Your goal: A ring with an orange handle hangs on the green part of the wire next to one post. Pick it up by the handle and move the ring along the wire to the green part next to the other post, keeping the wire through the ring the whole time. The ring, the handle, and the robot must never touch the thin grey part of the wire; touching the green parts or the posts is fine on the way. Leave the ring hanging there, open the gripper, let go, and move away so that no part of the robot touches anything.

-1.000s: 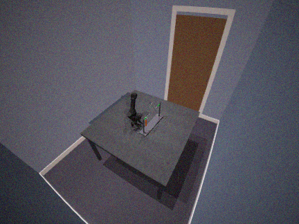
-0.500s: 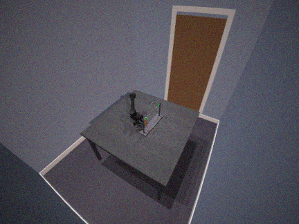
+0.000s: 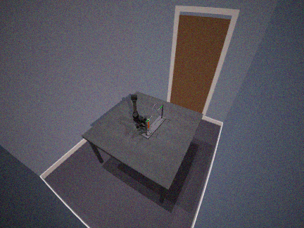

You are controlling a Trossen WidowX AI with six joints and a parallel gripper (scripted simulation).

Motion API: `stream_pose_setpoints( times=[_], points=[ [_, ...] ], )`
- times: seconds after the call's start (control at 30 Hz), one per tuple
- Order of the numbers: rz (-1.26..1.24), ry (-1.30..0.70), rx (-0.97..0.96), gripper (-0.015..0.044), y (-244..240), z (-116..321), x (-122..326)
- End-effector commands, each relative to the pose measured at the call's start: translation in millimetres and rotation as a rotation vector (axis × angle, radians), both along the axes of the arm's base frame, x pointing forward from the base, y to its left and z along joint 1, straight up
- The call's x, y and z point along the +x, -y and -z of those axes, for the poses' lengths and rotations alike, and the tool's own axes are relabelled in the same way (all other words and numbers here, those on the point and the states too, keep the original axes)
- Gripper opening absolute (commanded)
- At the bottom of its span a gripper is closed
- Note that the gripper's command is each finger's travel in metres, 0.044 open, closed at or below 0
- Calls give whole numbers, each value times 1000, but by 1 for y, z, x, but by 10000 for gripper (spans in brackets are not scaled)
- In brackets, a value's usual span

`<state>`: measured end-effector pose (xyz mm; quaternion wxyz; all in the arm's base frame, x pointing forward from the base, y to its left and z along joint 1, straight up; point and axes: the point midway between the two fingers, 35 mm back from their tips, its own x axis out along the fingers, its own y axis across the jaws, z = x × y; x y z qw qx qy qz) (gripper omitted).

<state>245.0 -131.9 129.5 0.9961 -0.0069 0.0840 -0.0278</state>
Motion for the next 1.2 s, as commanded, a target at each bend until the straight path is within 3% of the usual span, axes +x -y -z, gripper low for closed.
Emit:
stream_pose_setpoints(
  times=[0.0, 1.17],
  points=[
    [6, -3, 7, 160, 3, 1, 6],
    [7, 7, 9, 160, 1, 11, 54]
  ],
)
